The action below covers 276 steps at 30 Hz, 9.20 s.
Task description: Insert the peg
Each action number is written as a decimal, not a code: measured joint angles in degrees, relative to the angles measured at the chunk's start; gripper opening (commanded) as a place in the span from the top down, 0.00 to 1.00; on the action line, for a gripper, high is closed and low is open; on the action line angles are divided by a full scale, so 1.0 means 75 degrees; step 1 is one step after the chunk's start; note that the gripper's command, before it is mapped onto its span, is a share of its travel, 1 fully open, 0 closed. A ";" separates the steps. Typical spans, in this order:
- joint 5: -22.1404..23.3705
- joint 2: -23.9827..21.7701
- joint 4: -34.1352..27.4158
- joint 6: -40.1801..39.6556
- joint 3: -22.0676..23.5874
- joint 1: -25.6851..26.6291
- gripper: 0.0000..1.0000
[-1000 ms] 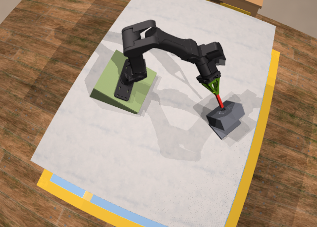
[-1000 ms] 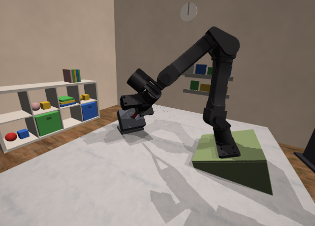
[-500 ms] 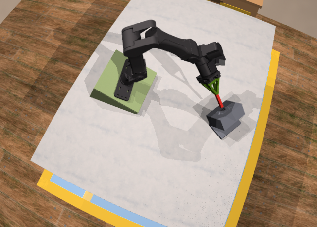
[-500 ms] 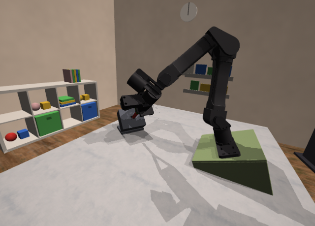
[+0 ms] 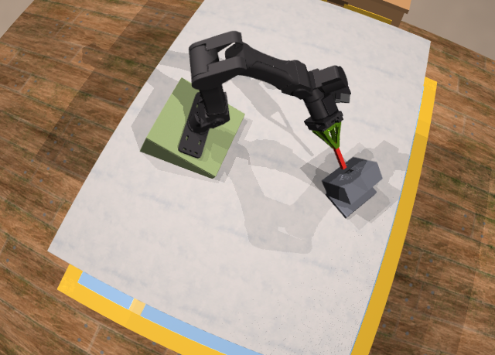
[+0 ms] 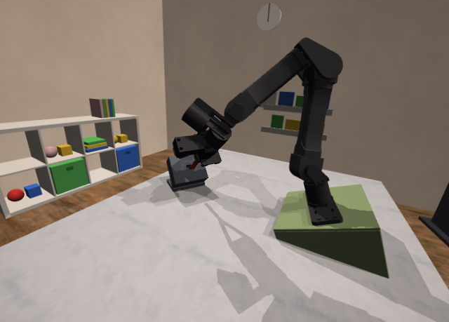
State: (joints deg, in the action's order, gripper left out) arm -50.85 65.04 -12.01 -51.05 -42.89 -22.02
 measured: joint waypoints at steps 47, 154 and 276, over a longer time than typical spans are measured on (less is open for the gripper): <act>-0.0236 -0.0166 -0.0303 0.0254 -0.0289 -0.0315 1.00; -0.0227 -0.0096 -0.0289 0.0236 -0.0469 -0.0321 1.00; 0.0391 0.0507 0.1090 -0.0280 0.0029 0.0300 0.00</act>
State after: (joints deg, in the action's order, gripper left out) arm -47.92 68.84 -3.84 -53.15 -42.68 -19.77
